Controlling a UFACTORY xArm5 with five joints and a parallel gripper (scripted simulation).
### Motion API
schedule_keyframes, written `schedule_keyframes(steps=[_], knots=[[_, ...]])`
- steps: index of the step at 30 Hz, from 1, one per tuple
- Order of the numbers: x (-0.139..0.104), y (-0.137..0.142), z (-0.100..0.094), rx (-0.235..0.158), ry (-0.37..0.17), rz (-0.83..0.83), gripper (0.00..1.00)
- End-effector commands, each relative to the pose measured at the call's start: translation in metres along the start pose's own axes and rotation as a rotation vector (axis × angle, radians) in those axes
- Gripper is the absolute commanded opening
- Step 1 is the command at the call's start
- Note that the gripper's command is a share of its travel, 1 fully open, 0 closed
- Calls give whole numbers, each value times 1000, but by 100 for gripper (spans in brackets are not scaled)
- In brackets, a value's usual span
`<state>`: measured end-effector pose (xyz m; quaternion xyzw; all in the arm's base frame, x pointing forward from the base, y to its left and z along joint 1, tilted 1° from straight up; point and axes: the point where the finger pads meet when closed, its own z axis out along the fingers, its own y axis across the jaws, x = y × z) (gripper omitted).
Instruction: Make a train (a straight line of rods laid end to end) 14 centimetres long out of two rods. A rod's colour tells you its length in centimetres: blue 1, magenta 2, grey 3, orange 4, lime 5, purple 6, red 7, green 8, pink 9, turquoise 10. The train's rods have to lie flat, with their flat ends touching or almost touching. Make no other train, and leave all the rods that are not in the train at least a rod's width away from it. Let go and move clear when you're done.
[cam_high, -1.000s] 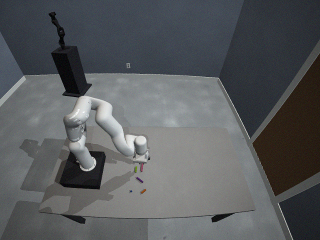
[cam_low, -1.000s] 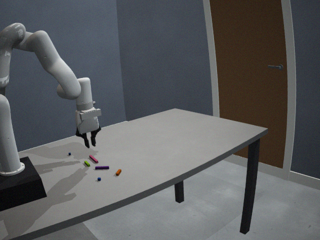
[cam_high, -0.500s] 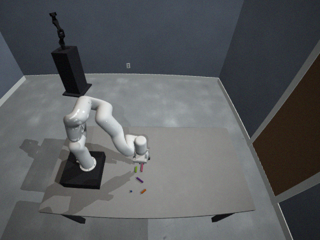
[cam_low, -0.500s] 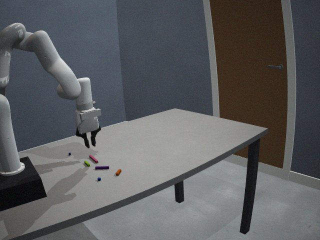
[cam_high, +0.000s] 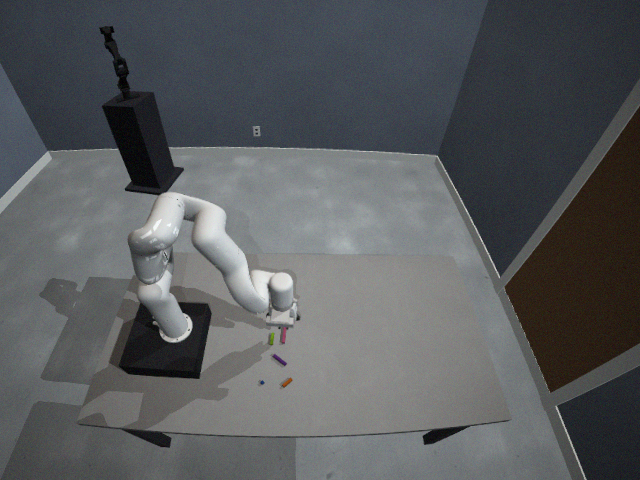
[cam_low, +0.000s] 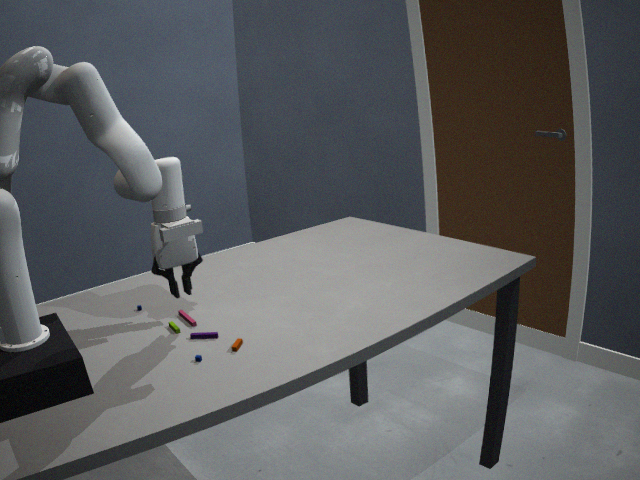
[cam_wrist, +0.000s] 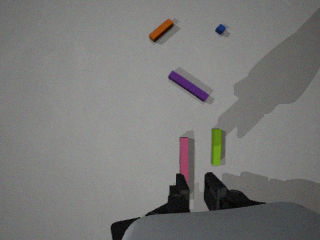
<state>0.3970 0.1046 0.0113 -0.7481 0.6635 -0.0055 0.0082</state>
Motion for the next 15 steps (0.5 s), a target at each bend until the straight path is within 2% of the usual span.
schedule_keyframes(steps=[1, 15], knots=[[0, -1, 3, 3, 0, 0, 24], [0, -1, 21, 3, 0, 0, 24]])
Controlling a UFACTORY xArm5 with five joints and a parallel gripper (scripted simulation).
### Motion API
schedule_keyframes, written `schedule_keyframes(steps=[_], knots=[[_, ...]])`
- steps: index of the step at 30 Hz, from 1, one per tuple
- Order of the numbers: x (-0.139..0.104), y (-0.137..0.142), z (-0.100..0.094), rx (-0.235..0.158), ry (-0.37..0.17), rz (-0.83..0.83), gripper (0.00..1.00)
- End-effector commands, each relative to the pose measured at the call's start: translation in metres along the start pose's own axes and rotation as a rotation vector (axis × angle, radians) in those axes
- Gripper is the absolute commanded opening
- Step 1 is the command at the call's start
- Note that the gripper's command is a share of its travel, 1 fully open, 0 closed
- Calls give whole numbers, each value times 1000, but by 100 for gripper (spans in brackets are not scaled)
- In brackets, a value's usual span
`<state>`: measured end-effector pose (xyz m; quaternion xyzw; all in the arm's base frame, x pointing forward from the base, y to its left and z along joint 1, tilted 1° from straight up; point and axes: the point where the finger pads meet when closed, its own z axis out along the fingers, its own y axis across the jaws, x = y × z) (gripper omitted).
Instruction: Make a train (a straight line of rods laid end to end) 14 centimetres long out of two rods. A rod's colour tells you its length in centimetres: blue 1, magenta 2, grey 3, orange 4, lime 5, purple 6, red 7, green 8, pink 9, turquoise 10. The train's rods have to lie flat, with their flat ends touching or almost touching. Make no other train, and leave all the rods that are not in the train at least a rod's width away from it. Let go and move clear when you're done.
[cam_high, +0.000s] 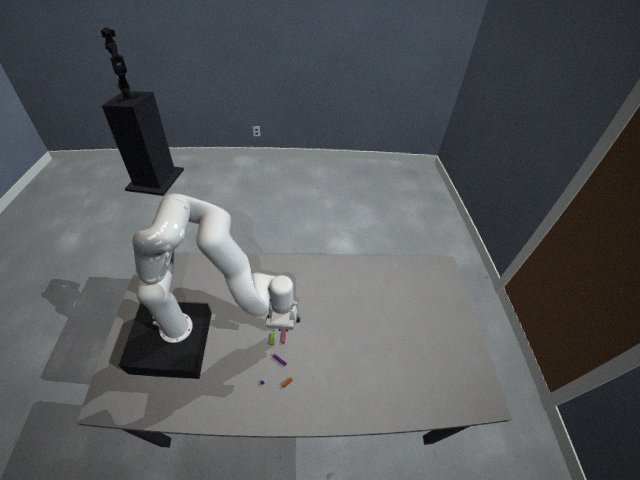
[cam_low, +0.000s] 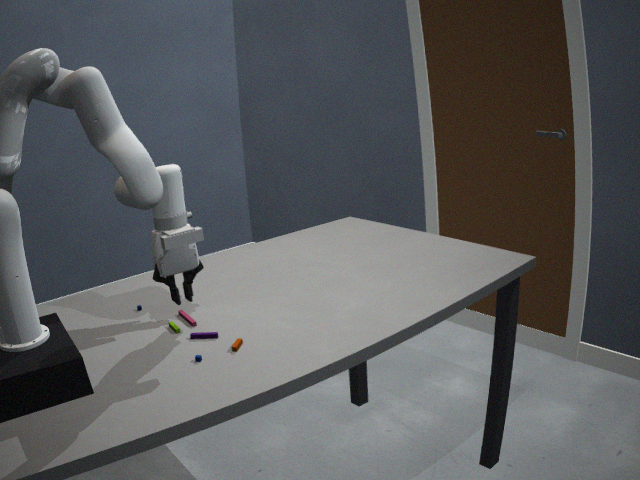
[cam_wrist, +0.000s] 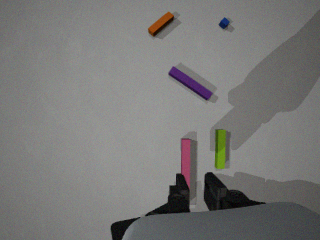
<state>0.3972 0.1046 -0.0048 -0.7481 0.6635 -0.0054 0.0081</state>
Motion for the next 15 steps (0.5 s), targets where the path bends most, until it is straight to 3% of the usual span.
schedule_keyframes(steps=[1, 15], knots=[[0, -2, 6, 3, 0, 0, 24], [0, -2, 23, 3, 0, 0, 24]])
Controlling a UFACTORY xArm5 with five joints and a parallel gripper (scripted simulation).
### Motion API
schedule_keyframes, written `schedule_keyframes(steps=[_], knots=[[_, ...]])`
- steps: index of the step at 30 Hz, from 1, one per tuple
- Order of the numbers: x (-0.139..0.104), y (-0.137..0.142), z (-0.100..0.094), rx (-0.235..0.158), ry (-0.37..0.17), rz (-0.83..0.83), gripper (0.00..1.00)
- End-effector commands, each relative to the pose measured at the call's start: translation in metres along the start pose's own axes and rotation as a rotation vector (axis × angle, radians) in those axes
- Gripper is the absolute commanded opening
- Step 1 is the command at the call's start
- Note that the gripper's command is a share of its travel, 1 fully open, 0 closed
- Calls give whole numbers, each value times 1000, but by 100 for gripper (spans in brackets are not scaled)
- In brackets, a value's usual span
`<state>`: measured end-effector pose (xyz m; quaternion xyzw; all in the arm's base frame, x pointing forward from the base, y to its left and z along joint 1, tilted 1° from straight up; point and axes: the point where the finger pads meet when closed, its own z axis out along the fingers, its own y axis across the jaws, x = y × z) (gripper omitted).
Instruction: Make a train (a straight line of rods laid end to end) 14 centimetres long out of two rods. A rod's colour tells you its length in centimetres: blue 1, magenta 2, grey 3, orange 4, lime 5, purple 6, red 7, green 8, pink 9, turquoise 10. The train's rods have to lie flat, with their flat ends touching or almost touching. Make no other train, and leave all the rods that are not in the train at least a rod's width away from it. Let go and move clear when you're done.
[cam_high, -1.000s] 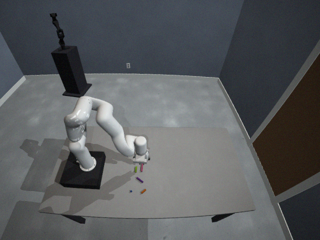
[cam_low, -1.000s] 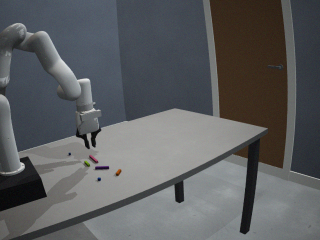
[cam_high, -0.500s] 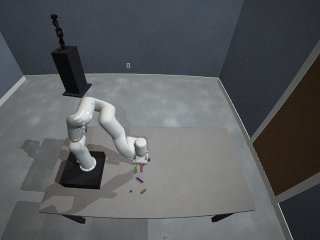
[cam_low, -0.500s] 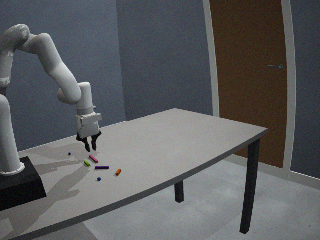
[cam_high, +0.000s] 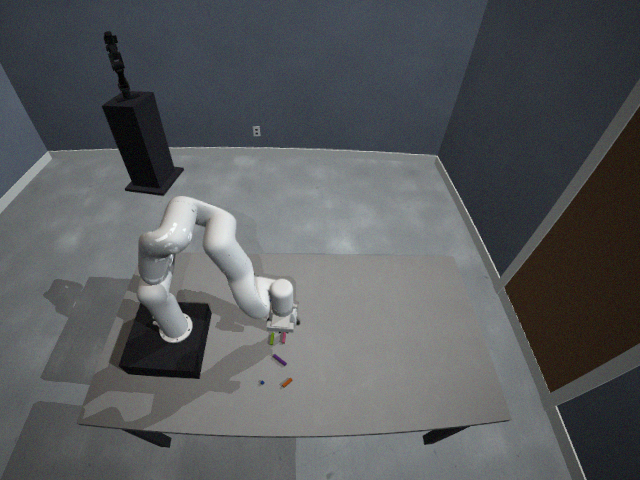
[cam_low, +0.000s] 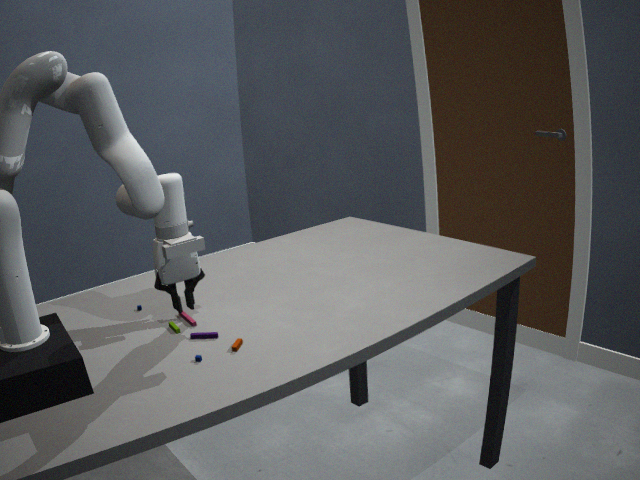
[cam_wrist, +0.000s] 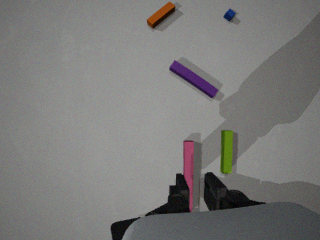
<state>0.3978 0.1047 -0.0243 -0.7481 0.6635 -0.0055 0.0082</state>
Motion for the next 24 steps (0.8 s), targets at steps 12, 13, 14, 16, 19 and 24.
schedule_keyframes(steps=[12, 13, 14, 16, 19, 24], knots=[[0, -1, 10, 3, 0, 0, 24], [0, -1, 10, 3, 0, 0, 24], [0, -1, 10, 3, 0, 0, 24], [0, -1, 10, 3, 0, 0, 24], [0, -1, 10, 3, 0, 0, 24], [0, -1, 10, 3, 0, 0, 24]])
